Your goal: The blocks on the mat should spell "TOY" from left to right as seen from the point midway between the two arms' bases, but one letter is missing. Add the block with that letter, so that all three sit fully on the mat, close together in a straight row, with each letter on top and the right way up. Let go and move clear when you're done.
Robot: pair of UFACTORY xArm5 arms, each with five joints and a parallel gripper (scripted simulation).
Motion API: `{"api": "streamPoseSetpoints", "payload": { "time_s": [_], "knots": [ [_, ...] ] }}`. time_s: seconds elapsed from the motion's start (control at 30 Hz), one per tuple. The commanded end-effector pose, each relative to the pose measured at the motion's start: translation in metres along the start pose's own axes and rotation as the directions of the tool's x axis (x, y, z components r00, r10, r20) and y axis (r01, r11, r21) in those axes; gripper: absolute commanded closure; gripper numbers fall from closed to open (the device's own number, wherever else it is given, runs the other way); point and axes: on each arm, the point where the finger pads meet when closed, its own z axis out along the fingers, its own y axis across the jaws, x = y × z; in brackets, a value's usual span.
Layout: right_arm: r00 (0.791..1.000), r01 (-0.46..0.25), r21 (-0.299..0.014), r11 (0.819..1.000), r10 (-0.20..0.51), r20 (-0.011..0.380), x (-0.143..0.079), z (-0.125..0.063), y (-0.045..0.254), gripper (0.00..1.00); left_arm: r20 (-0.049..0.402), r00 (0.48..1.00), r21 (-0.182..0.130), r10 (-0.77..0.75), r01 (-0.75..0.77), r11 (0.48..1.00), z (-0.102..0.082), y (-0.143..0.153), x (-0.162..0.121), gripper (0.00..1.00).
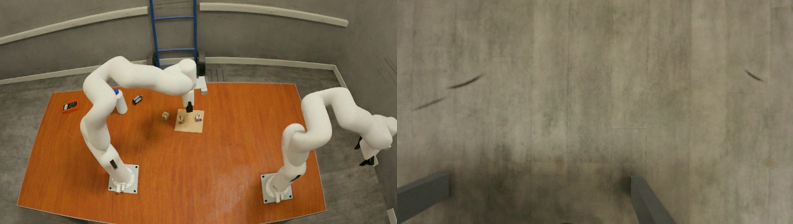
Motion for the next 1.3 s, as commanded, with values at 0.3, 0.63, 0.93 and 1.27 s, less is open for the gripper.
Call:
{"api": "streamPoseSetpoints", "payload": {
  "time_s": [0.3,0.63,0.93,1.27],
  "knots": [
    [1.000,0.000,0.000,1.000,0.000,-0.005,0.001,-0.002,0.000,0.00,-0.003,1.000,0.003,0.000,0.000,1.000,0.029,-0.001,0.001,0.72],
    [1.000,0.000,0.000,1.000,0.000,-0.005,0.001,-0.002,0.000,0.00,-0.003,1.000,0.003,0.000,0.000,1.000,0.076,0.000,0.001,0.72],
    [1.000,0.000,0.000,1.000,0.000,-0.005,0.001,-0.002,0.000,0.00,-0.003,1.000,0.003,0.000,0.000,1.000,0.091,0.000,0.001,0.72],
    [1.000,0.000,0.000,1.000,0.000,-0.005,0.001,-0.002,0.000,0.00,-0.003,1.000,0.003,0.000,0.000,1.000,0.093,0.000,0.001,0.72]
  ]
}}
